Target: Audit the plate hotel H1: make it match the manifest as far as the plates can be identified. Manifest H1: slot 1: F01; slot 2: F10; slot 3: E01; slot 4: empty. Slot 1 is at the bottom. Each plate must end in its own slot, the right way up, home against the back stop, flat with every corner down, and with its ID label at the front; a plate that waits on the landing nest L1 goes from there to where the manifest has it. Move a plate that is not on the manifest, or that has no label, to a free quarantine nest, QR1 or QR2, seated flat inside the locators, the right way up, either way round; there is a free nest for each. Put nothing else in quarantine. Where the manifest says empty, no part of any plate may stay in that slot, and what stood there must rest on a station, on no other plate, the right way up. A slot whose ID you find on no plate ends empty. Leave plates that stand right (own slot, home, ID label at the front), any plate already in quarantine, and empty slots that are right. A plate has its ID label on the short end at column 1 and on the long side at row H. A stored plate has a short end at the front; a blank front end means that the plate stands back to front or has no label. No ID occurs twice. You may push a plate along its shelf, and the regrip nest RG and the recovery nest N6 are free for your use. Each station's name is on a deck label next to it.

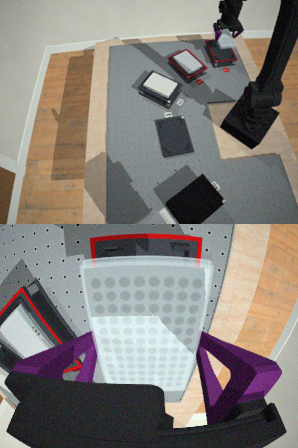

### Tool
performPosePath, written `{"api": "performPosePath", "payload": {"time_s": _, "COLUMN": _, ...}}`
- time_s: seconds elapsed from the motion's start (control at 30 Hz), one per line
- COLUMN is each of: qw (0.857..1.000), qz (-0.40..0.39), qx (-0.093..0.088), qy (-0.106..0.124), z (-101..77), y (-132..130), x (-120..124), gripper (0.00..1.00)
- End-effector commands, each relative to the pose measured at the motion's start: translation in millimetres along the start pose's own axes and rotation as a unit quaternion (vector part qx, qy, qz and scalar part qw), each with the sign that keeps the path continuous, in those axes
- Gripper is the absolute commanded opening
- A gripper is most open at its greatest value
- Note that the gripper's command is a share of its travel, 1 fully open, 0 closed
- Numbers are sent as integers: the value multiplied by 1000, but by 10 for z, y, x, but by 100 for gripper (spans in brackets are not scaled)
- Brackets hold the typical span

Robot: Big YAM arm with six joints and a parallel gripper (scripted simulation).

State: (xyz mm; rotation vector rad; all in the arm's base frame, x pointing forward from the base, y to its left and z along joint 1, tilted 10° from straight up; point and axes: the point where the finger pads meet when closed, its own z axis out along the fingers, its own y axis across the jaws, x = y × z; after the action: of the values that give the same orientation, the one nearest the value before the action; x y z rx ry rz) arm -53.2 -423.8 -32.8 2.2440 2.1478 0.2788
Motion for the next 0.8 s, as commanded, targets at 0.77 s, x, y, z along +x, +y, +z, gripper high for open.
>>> {"api": "performPosePath", "payload": {"time_s": 0.77, "qw": 1000, "qz": -3, "qx": 0, "qy": -4, "z": 194, "y": 72, "x": -34, "gripper": 86}}
